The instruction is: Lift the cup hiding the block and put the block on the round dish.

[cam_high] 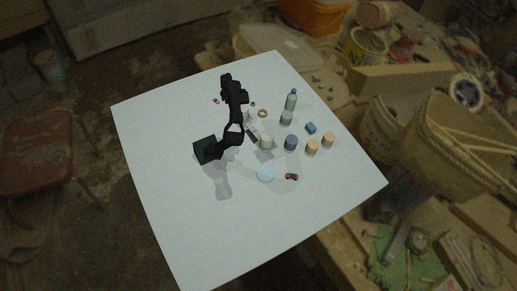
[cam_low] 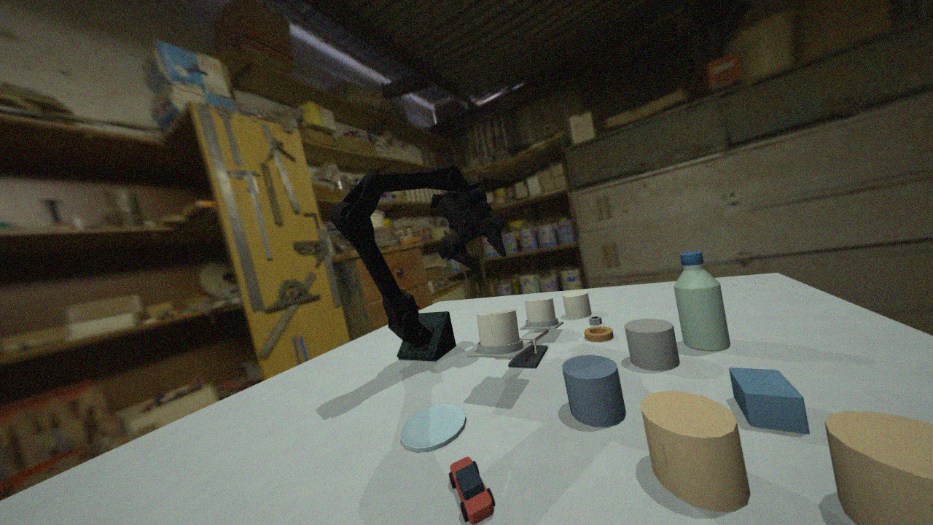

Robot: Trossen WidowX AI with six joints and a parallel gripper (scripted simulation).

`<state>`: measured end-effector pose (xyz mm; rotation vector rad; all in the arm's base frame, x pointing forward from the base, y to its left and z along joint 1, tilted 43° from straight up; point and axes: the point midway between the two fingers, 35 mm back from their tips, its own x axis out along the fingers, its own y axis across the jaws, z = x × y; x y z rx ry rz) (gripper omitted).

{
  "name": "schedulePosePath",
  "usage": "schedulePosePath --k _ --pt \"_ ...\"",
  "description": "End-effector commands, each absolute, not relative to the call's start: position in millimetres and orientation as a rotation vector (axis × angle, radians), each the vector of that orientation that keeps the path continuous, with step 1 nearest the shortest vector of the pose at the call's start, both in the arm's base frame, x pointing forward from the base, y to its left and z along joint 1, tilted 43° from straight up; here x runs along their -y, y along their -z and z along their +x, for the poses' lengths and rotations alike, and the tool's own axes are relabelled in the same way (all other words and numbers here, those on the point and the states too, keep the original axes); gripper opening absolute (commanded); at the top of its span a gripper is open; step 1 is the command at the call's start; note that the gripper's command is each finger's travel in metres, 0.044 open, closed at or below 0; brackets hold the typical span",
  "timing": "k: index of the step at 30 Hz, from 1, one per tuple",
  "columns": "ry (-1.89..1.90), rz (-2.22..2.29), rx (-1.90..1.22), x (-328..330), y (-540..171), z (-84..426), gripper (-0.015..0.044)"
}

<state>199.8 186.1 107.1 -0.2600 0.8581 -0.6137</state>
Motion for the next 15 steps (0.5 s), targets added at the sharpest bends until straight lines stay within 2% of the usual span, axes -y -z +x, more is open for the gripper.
schedulePosePath --k 1,15 --pt "0.684 -0.165 -0.864 -191 -98 208 0.0440" --pt "0.991 0.195 -0.836 -201 -53 241 0.0440"
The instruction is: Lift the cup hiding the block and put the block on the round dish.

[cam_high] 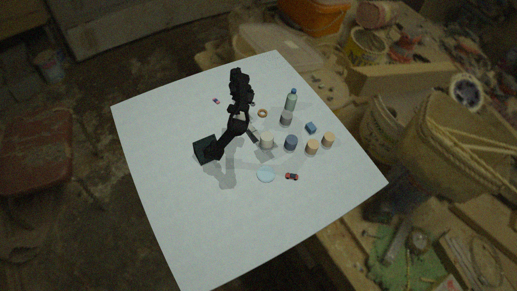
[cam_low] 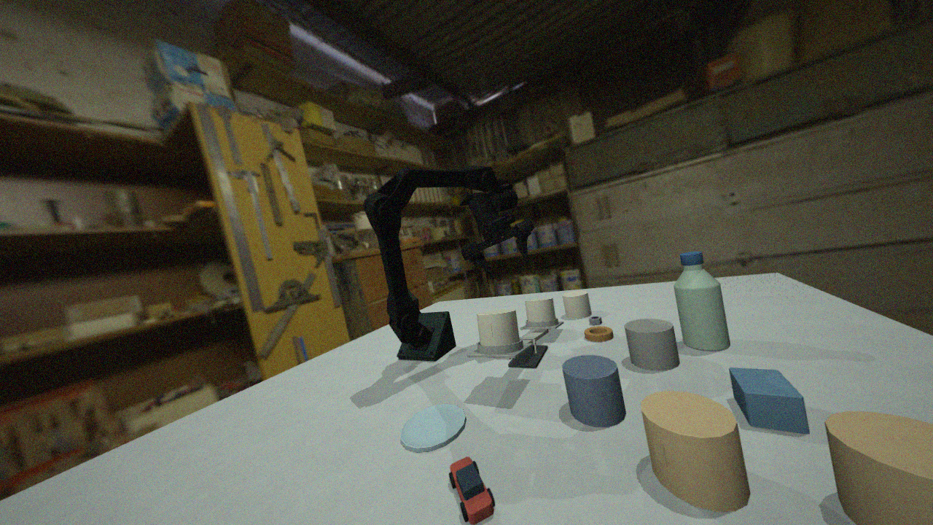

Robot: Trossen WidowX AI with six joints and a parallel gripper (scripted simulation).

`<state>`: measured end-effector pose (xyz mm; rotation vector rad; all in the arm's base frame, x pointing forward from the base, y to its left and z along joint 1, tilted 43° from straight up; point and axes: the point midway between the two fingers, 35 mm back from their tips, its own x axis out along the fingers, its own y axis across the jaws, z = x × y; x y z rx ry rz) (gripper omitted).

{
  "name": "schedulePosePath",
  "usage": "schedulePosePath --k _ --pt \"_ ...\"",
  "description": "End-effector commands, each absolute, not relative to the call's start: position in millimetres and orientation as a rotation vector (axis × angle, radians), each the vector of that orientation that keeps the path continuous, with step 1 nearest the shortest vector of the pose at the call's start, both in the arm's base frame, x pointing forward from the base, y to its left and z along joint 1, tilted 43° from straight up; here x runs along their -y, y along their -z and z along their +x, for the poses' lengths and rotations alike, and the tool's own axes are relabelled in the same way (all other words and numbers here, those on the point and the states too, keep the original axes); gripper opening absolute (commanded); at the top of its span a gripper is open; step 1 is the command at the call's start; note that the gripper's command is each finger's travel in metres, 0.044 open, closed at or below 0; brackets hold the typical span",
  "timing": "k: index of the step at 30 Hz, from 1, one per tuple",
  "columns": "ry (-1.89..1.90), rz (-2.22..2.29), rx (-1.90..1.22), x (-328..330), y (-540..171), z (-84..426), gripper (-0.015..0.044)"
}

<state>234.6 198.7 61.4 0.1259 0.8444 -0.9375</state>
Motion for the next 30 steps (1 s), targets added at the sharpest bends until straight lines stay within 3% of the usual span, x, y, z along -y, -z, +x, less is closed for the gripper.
schedulePosePath --k 1,17,30 --pt "1.015 0.221 -0.830 -201 -50 243 0.0440" --pt "1.397 0.621 -0.672 -199 10 280 0.0440" --pt "1.413 0.637 -0.663 -188 24 282 0.0440"
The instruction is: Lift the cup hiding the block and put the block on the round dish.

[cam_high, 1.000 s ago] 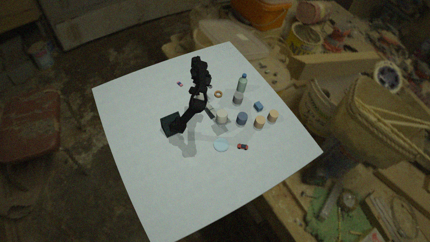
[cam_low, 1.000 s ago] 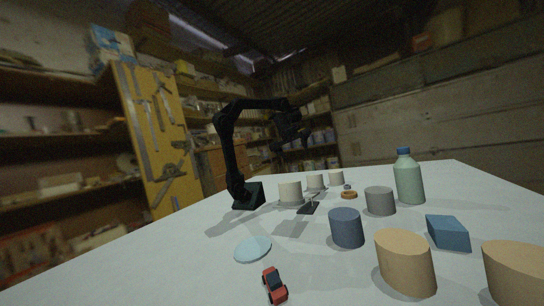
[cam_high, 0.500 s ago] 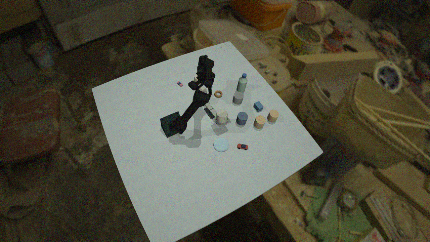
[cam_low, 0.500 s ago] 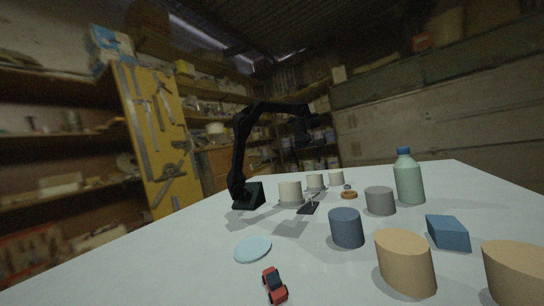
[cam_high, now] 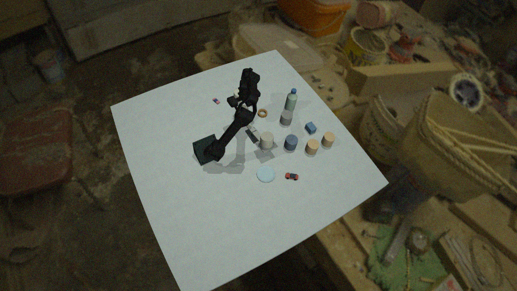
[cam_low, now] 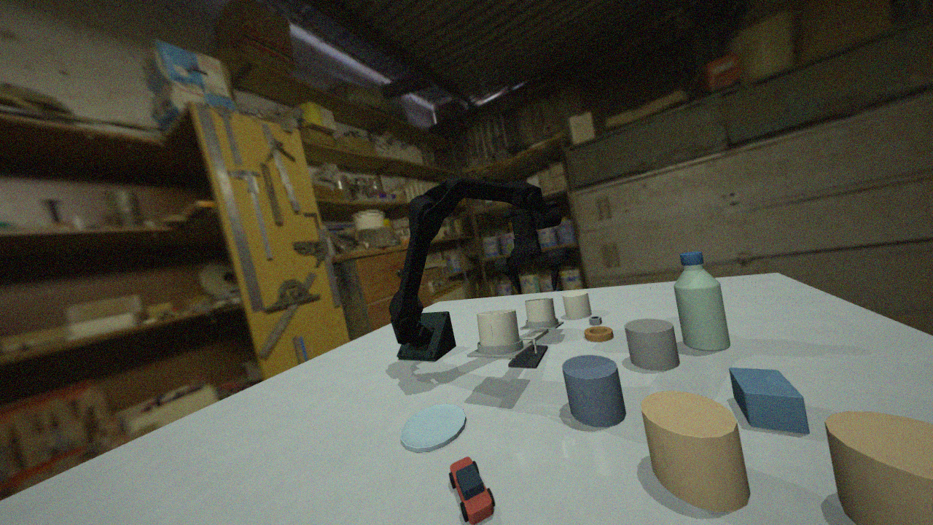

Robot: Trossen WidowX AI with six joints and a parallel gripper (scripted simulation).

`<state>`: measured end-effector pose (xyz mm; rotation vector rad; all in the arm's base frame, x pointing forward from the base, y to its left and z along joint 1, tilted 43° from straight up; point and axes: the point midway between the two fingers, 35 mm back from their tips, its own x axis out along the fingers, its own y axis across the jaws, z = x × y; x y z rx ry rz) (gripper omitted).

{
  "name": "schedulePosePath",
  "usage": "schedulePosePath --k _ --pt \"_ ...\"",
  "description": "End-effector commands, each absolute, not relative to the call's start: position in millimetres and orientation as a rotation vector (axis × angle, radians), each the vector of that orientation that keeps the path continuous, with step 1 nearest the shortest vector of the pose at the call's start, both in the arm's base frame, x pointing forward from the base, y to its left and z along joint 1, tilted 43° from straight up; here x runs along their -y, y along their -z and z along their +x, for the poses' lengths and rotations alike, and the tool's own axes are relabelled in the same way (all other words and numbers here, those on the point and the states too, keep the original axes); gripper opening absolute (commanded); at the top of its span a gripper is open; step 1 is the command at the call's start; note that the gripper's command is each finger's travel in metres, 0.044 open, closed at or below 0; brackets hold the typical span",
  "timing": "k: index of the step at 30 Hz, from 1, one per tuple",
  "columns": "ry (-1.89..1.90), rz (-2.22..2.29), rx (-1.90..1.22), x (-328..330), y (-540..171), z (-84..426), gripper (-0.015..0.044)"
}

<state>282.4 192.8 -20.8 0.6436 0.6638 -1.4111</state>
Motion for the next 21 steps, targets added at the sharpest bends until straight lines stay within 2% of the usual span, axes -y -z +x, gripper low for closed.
schedulePosePath --k 1,21 --pt "1.413 0.637 -0.663 -188 25 282 0.0440" --pt "1.412 0.637 -0.662 -167 49 285 0.0440"
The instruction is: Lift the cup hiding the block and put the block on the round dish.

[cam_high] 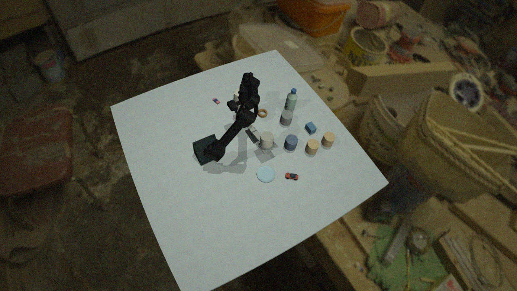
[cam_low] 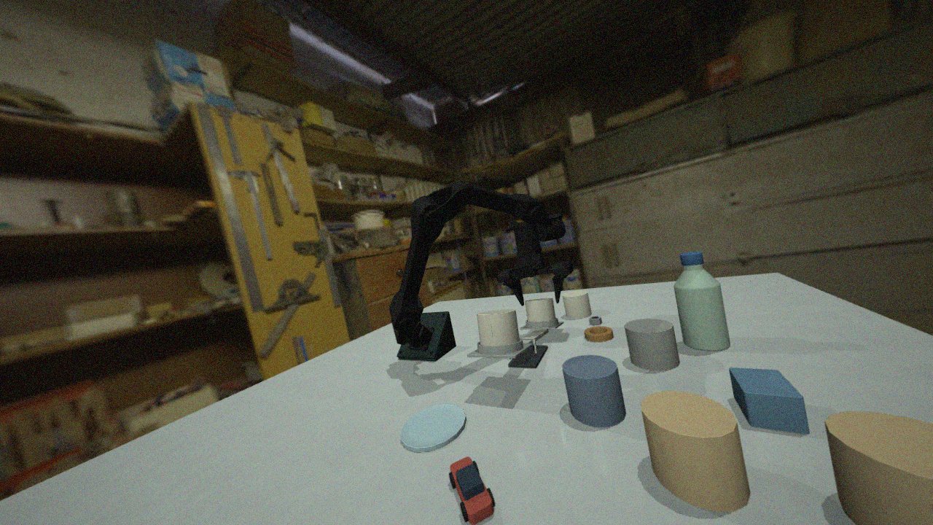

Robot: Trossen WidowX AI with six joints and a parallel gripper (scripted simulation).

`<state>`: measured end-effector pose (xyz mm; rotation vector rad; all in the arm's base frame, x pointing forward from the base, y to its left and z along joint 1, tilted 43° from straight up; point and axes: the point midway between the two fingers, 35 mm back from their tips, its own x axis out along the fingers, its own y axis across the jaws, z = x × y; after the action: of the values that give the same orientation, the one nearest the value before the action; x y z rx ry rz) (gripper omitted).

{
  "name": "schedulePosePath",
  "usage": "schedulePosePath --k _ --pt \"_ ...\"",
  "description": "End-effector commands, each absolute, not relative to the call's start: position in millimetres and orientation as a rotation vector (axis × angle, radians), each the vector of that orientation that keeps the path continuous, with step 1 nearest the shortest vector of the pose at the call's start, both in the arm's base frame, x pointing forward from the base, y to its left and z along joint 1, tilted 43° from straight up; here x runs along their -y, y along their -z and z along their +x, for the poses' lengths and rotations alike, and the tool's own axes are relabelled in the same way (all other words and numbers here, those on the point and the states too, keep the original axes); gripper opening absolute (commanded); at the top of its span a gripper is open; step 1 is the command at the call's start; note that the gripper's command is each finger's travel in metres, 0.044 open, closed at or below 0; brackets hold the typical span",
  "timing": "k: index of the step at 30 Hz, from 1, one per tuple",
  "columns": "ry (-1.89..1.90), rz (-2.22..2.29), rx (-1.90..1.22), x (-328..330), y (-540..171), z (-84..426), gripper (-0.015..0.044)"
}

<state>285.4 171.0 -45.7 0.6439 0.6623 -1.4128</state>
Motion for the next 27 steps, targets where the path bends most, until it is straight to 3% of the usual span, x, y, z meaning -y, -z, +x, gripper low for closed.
schedulePosePath --k 1,19,22,27 --pt "1.412 0.636 -0.662 -166 50 285 0.0440" --pt "1.413 0.636 -0.660 -147 69 285 0.0440" --pt "1.413 0.636 -0.660 -147 69 285 0.0361" --pt "1.413 0.636 -0.660 -147 69 285 0.0328"
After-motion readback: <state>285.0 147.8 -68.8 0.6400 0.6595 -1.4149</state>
